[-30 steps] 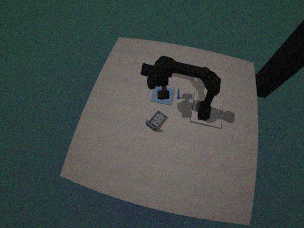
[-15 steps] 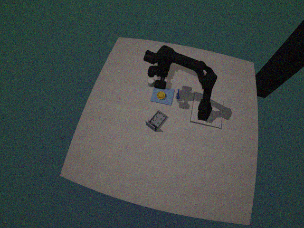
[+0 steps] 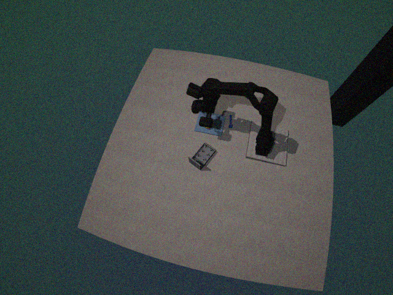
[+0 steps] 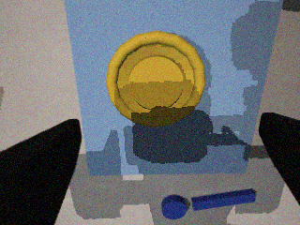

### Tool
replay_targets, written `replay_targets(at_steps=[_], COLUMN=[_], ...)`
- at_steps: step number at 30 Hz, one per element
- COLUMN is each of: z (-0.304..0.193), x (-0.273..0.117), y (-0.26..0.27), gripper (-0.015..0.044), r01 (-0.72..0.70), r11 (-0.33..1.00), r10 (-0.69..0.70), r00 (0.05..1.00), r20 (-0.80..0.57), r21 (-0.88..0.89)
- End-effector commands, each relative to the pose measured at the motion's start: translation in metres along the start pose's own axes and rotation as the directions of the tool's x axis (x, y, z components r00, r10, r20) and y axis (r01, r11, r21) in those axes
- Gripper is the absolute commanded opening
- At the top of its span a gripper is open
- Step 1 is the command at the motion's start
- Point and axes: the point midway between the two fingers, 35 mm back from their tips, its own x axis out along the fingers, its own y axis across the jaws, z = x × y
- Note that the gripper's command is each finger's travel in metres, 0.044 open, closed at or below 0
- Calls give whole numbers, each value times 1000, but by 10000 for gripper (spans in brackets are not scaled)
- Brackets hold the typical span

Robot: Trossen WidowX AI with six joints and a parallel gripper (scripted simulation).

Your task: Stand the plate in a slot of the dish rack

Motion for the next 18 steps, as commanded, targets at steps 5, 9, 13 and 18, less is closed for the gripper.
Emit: replay_targets(at_steps=[5,9,13,18], z=[0,1,1,2], x=[13,19,26,34], y=[2,2,2,2], gripper=[400,400,400,400], r01=[-2,-2,-2,-2], r11=[1000,1000,1000,1000], r10=[2,2,2,2], r00=[1000,1000,1000,1000], r20=[6,6,6,6], r21=[6,6,6,6])
